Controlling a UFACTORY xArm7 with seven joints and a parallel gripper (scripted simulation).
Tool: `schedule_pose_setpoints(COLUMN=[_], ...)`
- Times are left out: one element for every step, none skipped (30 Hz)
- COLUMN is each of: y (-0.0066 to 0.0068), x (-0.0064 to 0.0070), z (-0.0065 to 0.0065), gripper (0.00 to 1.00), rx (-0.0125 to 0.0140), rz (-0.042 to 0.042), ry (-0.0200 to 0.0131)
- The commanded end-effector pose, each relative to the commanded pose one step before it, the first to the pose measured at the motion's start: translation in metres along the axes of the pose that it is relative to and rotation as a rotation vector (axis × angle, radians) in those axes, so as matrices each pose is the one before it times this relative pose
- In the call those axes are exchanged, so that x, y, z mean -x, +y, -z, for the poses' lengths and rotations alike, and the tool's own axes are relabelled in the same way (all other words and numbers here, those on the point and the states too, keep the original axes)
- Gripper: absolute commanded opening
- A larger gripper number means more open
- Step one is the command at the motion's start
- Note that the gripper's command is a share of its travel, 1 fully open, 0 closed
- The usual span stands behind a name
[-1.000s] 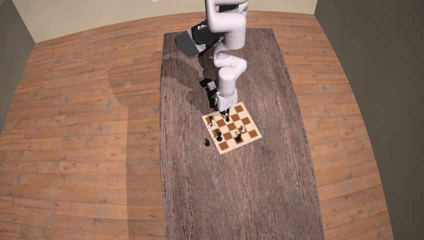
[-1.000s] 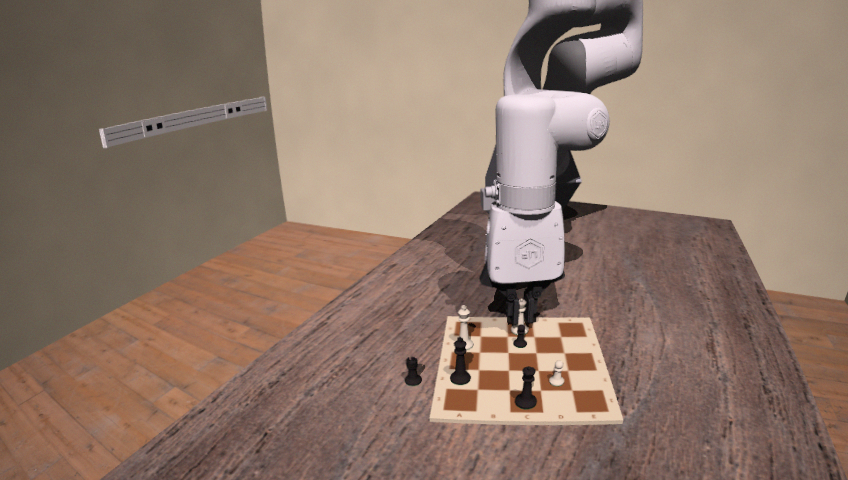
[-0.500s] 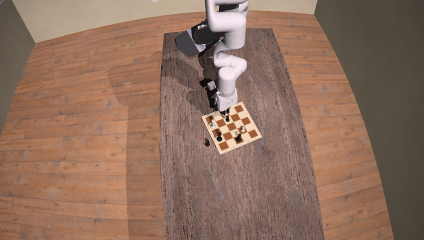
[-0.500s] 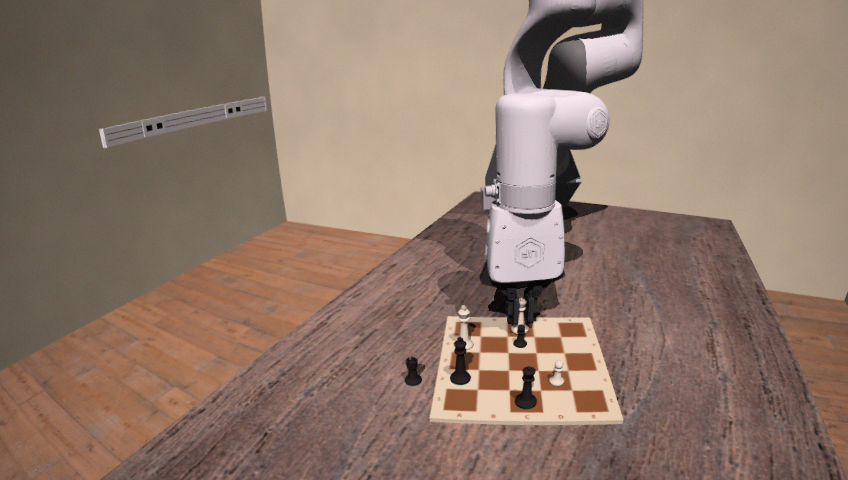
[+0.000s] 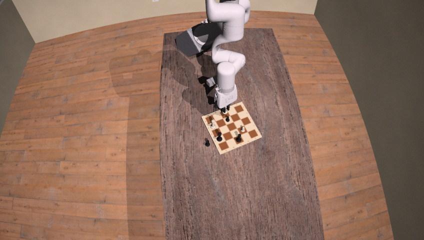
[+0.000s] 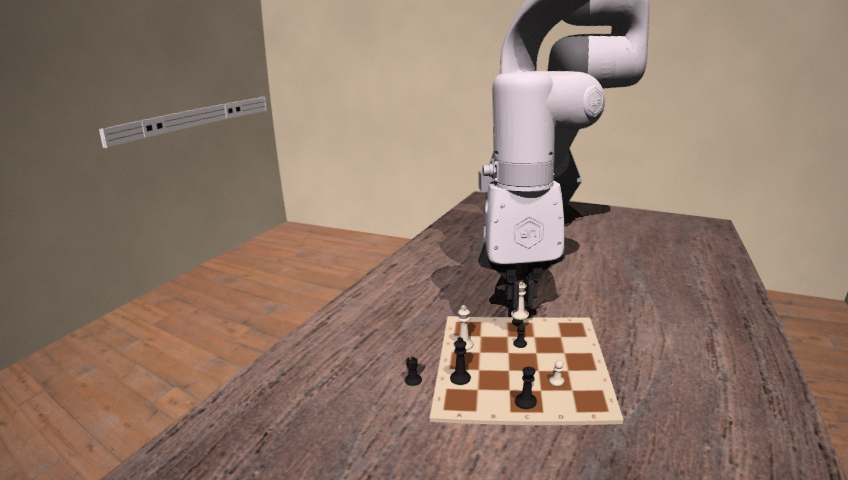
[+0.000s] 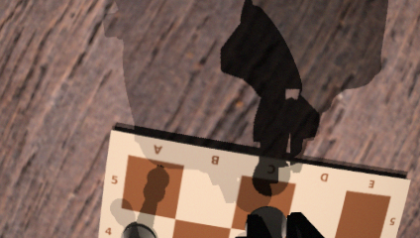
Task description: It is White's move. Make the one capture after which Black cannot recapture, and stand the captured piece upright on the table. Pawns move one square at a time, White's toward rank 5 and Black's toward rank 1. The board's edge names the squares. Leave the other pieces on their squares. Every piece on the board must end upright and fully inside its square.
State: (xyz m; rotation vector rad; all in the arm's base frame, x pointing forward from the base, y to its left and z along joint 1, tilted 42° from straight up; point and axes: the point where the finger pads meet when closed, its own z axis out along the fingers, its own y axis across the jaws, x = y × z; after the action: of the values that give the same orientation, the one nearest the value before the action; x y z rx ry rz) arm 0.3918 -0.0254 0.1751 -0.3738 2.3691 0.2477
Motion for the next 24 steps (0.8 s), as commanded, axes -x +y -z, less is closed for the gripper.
schedule_pose_setpoints(y=[0.00119,0.00001,0.00000,0.00000,0.00000,0.00000,0.00000,0.00000,0.00000,0.00000,0.00000,0.00000,0.00000,0.00000,0.00000,0.00000,0.00000,0.00000,0.00000,0.00000,0.00000,0.00000,0.00000,0.00027], x=[0.00087,0.00002,0.00000,0.00000,0.00000,0.00000,0.00000,-0.00001,0.00000,0.00000,0.00000,-0.00001,-0.00001,0.00000,0.00000,0.00000,0.00000,0.00000,0.00000,0.00000,0.00000,0.00000,0.00000,0.00075], z=[0.03862,0.00627,0.00582,0.00000,0.00000,0.00518,0.00450,0.00380,0.00308,0.00238,0.00171,0.00111,0.00061,0.00024,0.00004,0.00000,0.00000,0.00000,0.00000,0.00000,0.00000,0.00000,0.00000,0.00007], gripper=[0.00,0.00,0.00,0.00,0.00,0.00,0.00,0.00,0.00,0.00,0.00,0.00,0.00,0.00,0.00,0.00,0.00,0.00,0.00,0.00,0.00,0.00,0.00,0.00], rx=[-0.00378,0.00007,0.00001,0.00000,0.00000,-0.00001,-0.00001,-0.00004,0.00001,0.00000,0.00001,-0.00003,-0.00003,-0.00001,0.00000,0.00000,0.00000,0.00000,0.00000,0.00000,0.00000,0.00000,0.00000,-0.00033], rz=[-0.00301,-0.00001,0.00000,0.00000,0.00000,0.00000,0.00000,0.00001,0.00000,0.00000,0.00000,0.00000,0.00000,0.00000,0.00000,0.00000,0.00000,0.00000,0.00000,0.00000,0.00000,0.00000,0.00000,-0.00164], ry=[0.02196,-0.00006,-0.00001,0.00000,0.00000,0.00001,0.00001,0.00003,-0.00001,0.00000,-0.00001,0.00002,0.00002,0.00001,0.00000,0.00000,0.00000,0.00000,0.00000,0.00000,0.00000,0.00000,0.00000,0.00011])
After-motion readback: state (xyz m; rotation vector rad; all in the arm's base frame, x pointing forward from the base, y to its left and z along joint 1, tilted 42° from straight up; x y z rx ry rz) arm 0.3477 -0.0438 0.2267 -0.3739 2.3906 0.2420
